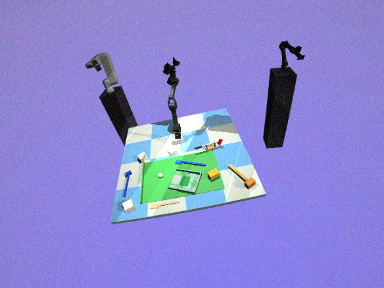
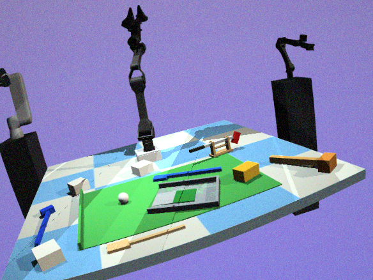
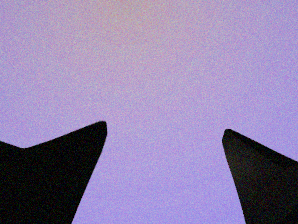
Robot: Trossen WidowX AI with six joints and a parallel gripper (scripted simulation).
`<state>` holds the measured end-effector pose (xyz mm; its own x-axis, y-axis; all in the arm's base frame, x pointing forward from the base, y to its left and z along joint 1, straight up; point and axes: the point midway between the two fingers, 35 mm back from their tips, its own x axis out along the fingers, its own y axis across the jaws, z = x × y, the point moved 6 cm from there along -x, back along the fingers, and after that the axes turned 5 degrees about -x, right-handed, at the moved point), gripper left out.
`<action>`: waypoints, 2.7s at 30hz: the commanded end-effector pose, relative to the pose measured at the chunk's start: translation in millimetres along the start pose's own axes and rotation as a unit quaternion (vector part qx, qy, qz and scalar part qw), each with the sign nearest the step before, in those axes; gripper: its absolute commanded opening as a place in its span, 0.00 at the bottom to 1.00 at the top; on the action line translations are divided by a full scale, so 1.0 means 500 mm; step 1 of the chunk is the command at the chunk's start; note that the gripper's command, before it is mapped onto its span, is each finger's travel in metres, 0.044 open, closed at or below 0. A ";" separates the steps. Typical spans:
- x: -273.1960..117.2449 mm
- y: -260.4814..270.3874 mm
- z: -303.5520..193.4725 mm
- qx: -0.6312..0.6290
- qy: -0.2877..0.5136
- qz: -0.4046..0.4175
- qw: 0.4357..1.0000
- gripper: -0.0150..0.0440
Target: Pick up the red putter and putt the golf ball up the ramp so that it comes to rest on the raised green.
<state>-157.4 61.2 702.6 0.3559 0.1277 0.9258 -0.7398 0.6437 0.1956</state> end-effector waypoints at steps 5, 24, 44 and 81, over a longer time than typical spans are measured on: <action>-0.006 0.040 -0.021 -0.049 -0.025 0.020 0.998 1.00; -0.075 0.260 -0.211 -0.250 -0.138 0.219 0.933 1.00; -0.212 0.292 -0.673 -0.396 -0.027 0.522 0.755 1.00; -0.620 -0.375 -1.096 -0.267 0.634 0.645 0.333 1.00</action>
<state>165.5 350.9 234.4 0.1748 0.6777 -0.7142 -0.5155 -0.5551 -0.6528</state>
